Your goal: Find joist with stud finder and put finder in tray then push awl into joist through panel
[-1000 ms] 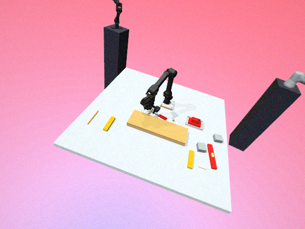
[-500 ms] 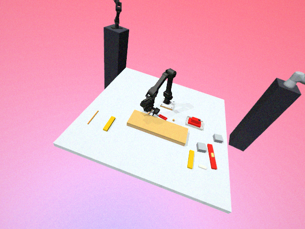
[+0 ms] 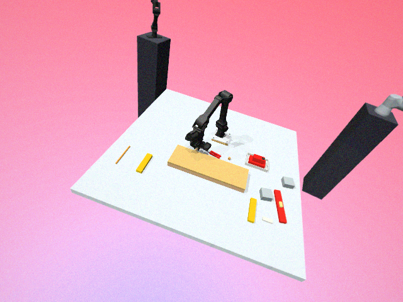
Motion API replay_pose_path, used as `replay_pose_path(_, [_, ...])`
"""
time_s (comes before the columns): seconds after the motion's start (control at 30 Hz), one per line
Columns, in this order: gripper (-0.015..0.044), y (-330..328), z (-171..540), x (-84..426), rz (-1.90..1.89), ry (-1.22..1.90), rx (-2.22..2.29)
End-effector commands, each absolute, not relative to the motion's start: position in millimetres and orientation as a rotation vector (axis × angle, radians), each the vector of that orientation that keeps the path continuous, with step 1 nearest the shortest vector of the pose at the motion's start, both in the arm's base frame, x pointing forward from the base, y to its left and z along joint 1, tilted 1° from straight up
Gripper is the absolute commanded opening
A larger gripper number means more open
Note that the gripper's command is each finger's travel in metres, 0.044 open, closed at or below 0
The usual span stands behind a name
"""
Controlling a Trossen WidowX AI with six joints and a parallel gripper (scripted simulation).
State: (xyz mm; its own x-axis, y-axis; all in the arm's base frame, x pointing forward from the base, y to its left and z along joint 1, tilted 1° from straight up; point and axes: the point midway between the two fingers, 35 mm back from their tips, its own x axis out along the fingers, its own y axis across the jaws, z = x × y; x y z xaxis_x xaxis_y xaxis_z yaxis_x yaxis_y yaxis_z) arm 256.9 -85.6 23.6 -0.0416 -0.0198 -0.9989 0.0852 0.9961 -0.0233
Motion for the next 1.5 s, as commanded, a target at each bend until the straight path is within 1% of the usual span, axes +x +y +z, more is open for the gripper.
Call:
replay_pose_path(0.0, [0.0059, -87, 23, 257, -0.089, 1.61, 0.046])
replay_pose_path(0.13, [0.0032, -87, 23, 257, -0.089, 1.61, 0.046])
replay_pose_path(0.17, [0.0006, -87, 24, 257, -0.089, 1.61, 0.046])
replay_pose_path(0.2, [0.0, -87, 26, 258, -0.089, 1.61, 0.046])
replay_pose_path(0.57, [0.0, -87, 83, 263, -0.089, 1.609, 0.046])
replay_pose_path(0.9, [0.0, -82, 143, 255, -0.089, 1.609, 0.047])
replay_pose_path(1.07, [0.0, -82, 140, 256, -0.084, 1.601, 0.047])
replay_pose_path(1.47, [0.0, -83, 160, 317, 0.017, 1.166, 0.033])
